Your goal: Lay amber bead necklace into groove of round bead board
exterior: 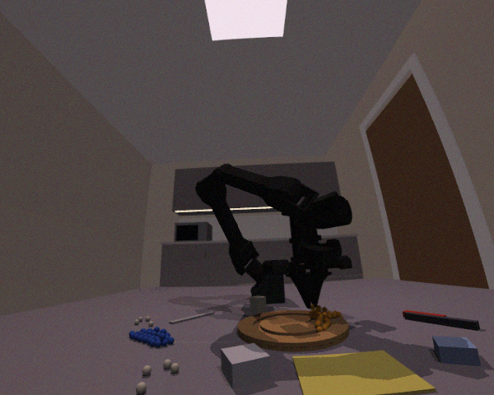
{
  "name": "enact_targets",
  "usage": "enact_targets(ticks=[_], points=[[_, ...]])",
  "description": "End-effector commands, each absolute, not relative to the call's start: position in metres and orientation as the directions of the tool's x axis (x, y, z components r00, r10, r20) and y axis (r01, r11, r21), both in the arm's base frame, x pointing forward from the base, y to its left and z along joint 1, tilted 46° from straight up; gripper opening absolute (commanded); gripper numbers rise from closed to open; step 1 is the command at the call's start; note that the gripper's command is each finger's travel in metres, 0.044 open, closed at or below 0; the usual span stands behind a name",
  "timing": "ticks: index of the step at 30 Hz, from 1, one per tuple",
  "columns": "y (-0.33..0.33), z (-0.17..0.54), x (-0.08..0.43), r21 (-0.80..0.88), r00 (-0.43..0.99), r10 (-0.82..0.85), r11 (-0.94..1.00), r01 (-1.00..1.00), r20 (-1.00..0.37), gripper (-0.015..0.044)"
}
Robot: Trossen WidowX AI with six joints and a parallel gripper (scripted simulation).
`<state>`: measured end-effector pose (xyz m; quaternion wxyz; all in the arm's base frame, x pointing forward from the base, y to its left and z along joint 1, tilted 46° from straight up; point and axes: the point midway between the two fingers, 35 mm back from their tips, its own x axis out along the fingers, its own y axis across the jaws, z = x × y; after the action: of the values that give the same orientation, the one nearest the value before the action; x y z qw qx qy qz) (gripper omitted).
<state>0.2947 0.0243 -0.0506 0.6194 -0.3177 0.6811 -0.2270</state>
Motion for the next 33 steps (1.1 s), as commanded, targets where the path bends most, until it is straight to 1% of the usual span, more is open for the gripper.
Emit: enact_targets(ticks=[1, 16, 33], points=[[0.0141, -0.0398, 0.3032, -0.709, -0.024, -0.719, 0.69, -0.149, -0.695, 0.0], [0.0076, -0.0433, 0.304, -0.709, -0.024, -0.719, 0.689, -0.149, -0.694, 0.0], [0.0128, -0.0393, 0.3037, -0.709, -0.024, -0.719, 0.69, -0.15, -0.695, 0.044]])
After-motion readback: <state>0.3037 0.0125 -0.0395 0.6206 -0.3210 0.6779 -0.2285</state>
